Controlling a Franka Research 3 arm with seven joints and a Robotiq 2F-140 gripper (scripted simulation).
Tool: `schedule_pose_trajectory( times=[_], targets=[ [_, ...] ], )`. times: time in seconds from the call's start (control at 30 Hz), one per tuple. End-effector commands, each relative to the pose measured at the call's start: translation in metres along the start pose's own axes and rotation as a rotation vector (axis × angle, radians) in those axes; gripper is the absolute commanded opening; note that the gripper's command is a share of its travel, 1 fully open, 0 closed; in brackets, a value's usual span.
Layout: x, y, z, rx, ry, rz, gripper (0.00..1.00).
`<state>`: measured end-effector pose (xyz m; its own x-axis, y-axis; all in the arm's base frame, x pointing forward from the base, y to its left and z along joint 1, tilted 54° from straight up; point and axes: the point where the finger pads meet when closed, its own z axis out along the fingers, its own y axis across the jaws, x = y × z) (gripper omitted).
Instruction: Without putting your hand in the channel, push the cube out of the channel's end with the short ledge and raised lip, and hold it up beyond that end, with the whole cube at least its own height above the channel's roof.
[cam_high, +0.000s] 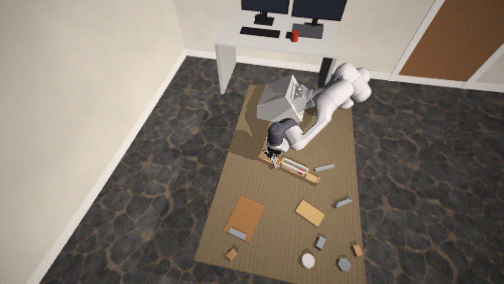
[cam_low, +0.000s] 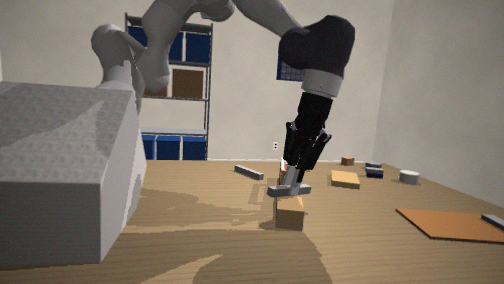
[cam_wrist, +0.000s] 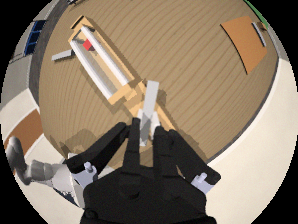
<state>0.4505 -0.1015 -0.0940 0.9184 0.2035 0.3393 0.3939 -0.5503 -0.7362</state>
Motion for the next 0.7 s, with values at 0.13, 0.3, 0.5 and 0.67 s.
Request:
schedule_pose_trajectory(
  times=[0.13, 0.3, 0.5, 0.67],
  targets=[
    [-0.0176, 0.0113, 0.0033, -0.069, 0.057, -0.379, 0.00],
    [-0.0176, 0.0113, 0.0033, -0.116, 0.095, -0.589, 0.00],
    [-0.0176, 0.0113, 0.0033, -0.167, 0.128, -0.778, 0.00],
    [-0.0175, 0.0112, 0.0033, -0.167, 0.128, -0.778, 0.00]
  ],
)
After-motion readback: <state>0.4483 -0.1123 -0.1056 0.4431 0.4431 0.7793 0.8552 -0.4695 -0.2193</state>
